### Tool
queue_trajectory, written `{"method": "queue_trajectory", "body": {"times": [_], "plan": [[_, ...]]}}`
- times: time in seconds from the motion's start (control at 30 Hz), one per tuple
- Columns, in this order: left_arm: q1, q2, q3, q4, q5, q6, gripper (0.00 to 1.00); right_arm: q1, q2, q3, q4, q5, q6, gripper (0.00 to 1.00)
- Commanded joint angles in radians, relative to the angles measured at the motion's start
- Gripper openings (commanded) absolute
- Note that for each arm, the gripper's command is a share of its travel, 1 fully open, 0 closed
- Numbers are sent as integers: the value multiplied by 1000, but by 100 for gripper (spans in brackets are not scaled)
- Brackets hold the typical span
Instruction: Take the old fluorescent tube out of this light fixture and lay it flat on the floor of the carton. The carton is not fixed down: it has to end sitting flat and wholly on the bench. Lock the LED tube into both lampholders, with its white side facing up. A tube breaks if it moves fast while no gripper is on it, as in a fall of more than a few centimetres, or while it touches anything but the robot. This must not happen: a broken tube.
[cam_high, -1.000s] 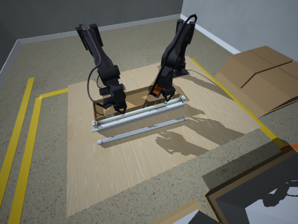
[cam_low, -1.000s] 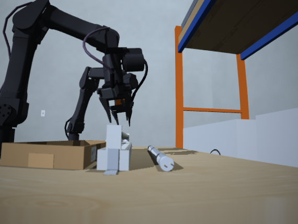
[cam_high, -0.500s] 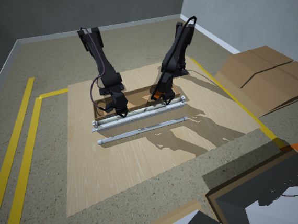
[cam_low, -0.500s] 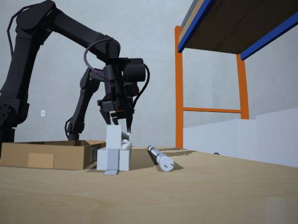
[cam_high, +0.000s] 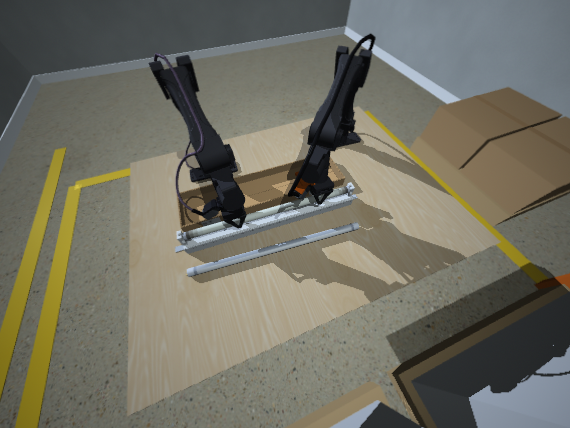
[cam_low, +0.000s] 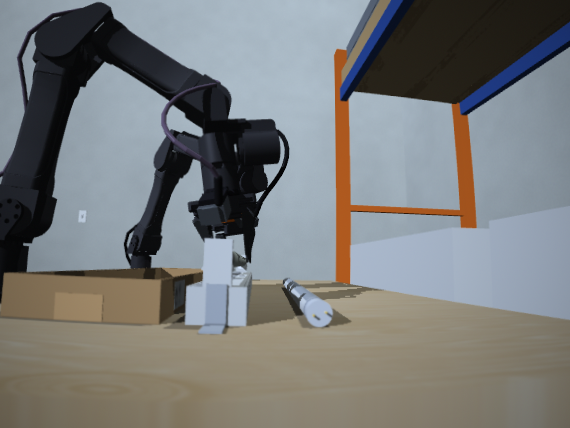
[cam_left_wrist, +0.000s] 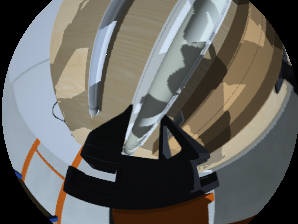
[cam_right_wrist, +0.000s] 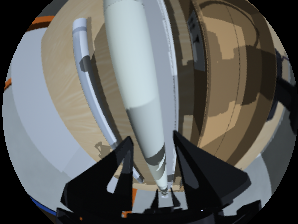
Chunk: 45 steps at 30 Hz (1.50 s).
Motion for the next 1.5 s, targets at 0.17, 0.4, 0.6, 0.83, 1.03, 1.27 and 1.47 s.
{"method": "queue_trajectory", "body": {"times": [0.17,0.4,0.6,0.83,1.03,1.27,1.47], "plan": [[-3,-36,31,19,3,-1,11,9,-4,-17,3,11,-9,49],[-3,-36,32,19,-5,1,11,9,-4,-17,3,11,-9,49],[-3,-36,32,19,-5,1,11,9,-4,-17,3,11,-9,49],[-3,-36,32,19,-4,1,11,9,-4,-16,-17,11,7,11],[-3,-36,32,19,-4,1,11,9,-4,-16,-17,11,7,11],[-3,-36,32,19,-4,1,11,9,-4,-16,-17,11,7,11],[-7,-37,-7,31,-13,-5,11,12,-31,-33,31,12,8,11]]}}
